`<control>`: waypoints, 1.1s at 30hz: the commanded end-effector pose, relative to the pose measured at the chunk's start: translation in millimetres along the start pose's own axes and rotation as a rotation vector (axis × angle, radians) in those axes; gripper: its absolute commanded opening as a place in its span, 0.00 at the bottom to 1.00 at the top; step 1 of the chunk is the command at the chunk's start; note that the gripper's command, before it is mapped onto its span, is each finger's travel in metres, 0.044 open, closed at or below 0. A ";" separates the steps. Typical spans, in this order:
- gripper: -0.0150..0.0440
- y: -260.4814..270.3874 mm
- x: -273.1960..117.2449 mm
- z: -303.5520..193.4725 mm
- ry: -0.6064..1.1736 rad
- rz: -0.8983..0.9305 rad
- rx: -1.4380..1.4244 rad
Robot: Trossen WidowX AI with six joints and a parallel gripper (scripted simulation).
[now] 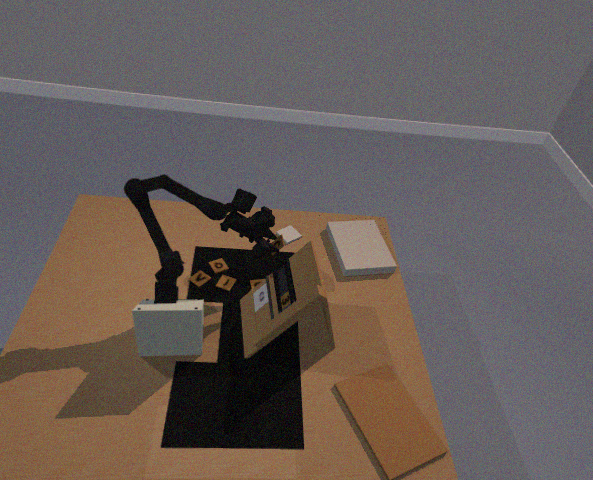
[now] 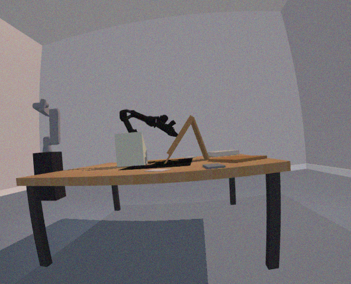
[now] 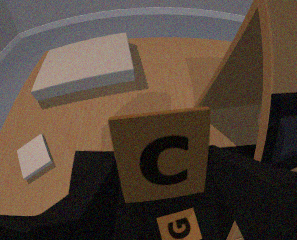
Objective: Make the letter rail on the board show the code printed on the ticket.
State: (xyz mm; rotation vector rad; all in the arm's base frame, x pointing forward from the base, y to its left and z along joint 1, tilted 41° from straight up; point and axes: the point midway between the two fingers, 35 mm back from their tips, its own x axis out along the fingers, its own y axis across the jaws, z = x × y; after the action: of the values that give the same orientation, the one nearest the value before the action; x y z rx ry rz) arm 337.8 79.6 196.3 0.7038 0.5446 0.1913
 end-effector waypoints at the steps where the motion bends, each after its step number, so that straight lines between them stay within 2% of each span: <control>1: 0.25 -3.7 0.5 -3.5 0.007 0.000 -0.004; 33: 0.25 -19.9 1.5 -4.4 0.008 -0.001 -0.005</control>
State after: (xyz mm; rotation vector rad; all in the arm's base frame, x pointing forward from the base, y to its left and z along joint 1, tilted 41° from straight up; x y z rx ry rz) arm 337.3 68.3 183.3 0.7030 0.5458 0.1905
